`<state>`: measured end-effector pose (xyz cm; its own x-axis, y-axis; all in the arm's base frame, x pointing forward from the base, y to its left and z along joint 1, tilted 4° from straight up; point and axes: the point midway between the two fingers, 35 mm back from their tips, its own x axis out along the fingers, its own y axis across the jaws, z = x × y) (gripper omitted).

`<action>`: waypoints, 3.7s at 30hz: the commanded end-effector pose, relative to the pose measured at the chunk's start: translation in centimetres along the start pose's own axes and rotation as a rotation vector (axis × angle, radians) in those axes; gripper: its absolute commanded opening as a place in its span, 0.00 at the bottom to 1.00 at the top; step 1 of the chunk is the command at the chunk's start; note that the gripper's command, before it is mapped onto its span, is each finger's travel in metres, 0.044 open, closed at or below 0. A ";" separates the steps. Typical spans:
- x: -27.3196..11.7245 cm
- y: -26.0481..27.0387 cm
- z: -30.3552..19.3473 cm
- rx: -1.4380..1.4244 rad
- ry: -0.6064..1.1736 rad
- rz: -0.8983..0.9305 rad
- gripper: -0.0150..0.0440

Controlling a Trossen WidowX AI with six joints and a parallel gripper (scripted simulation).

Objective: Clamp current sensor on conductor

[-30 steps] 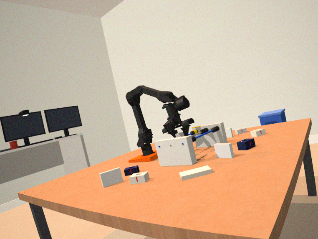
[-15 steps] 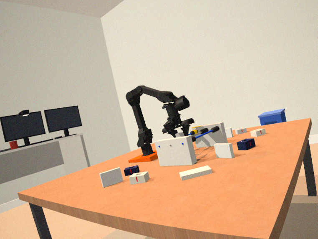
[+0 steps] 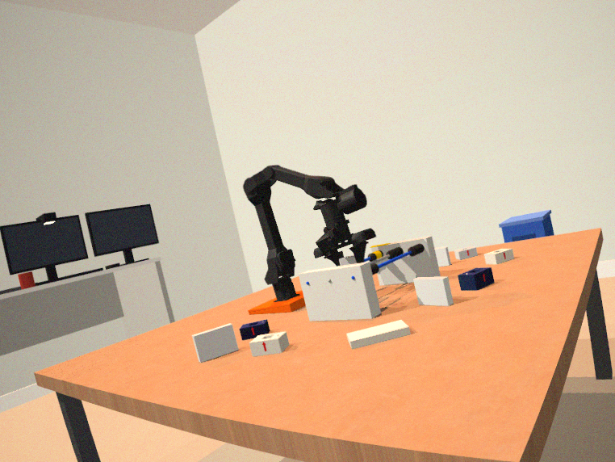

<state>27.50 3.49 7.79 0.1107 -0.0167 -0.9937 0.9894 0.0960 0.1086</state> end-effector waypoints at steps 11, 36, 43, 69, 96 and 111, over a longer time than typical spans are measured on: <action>0.0 0.0 0.0 0.000 0.000 0.000 0.46; 0.0 -0.1 0.0 0.000 -0.002 -0.002 0.25; 0.2 -0.1 0.0 0.000 -0.002 -0.003 0.25; 0.0 0.0 0.0 0.000 0.000 0.000 0.71; 0.0 0.0 0.0 0.000 0.000 0.001 0.62; 0.0 0.0 0.0 0.000 0.000 0.001 0.45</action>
<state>27.48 3.48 7.74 0.1112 -0.0167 -0.9937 0.9894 0.0958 0.1091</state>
